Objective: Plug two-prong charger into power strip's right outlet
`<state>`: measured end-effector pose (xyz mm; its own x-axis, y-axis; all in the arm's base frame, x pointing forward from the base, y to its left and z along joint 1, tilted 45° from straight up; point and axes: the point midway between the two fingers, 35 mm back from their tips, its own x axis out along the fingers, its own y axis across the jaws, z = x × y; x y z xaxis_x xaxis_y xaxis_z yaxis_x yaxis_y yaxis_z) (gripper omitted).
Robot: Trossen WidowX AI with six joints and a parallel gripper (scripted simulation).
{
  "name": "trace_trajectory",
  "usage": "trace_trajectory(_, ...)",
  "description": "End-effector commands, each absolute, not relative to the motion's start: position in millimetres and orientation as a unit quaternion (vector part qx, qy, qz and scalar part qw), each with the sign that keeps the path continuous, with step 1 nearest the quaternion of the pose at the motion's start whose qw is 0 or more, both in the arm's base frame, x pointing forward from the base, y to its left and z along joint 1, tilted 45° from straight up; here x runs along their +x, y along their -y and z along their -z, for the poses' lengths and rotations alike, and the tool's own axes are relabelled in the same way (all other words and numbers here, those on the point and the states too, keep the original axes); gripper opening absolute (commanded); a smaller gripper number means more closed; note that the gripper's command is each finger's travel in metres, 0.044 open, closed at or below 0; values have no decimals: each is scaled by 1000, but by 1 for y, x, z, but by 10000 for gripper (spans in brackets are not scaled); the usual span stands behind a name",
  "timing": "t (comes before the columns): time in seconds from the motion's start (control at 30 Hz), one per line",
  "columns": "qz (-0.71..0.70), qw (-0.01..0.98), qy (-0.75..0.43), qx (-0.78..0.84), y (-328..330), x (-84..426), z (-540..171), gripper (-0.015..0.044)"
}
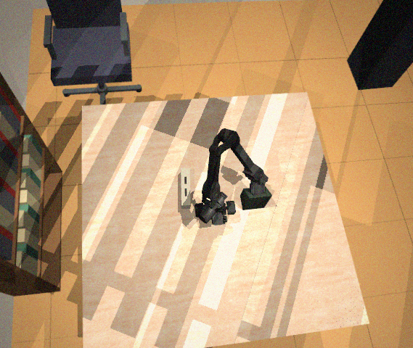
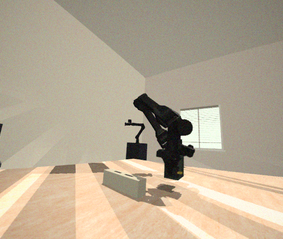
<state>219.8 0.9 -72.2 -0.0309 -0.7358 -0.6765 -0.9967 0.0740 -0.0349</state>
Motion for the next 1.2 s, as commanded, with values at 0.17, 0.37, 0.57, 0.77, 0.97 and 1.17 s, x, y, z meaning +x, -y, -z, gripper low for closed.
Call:
trace_trajectory(0.17,-190,332,-693,-611,12,226,62,0)
trace_trajectory(0.37,-159,365,-703,-589,21,228,57,0)
trace_trajectory(0.57,-127,397,-711,-567,31,230,51,0)
trace_trajectory(0.77,-94,427,-717,-543,41,232,45,0)
trace_trajectory(0.97,-60,455,-722,-518,51,233,39,0)
trace_trajectory(1.17,-25,482,-725,-492,61,233,34,0)
